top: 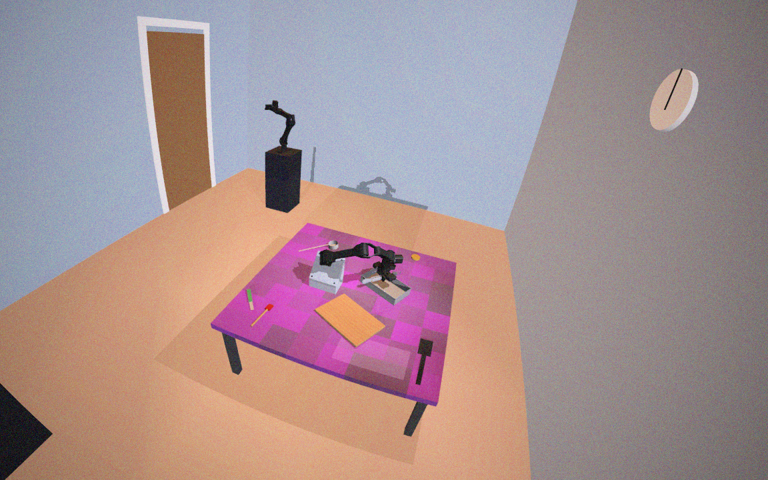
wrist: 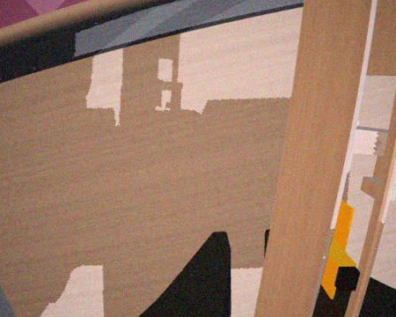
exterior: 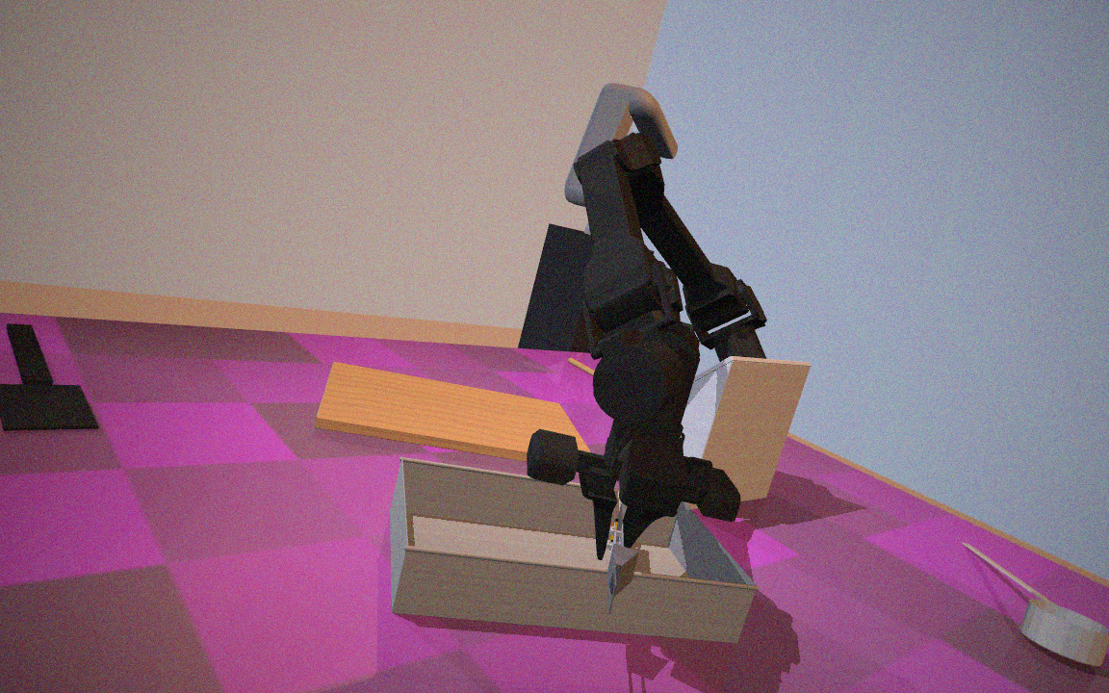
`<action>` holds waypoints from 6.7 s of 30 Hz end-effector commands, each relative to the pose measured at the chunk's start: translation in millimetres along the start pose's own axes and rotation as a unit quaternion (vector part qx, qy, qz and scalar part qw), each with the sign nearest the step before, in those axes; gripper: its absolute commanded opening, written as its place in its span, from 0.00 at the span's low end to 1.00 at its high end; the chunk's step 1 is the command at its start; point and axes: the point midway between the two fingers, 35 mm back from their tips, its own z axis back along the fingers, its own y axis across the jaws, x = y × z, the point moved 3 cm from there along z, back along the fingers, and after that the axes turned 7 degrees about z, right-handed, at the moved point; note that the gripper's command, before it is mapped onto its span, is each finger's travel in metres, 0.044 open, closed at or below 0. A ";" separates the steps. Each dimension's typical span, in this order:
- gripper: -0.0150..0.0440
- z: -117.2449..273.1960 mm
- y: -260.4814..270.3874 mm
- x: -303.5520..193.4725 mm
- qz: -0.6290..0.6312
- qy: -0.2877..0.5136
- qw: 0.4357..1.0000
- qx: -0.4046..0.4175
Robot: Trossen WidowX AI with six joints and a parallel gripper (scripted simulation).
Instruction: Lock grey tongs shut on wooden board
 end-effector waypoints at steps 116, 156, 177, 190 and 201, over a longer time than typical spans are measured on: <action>0.00 49.2 -133.9 -240.0 -0.211 0.000 0.978 0.002; 0.00 49.2 -137.6 -306.0 -0.842 0.001 0.539 0.003; 0.00 50.4 -134.8 -339.7 -0.988 0.000 0.155 -0.001; 0.00 51.5 -131.6 -360.0 -0.995 -0.002 -0.099 -0.003; 0.00 52.8 -127.9 -376.8 -0.951 -0.005 -0.311 -0.005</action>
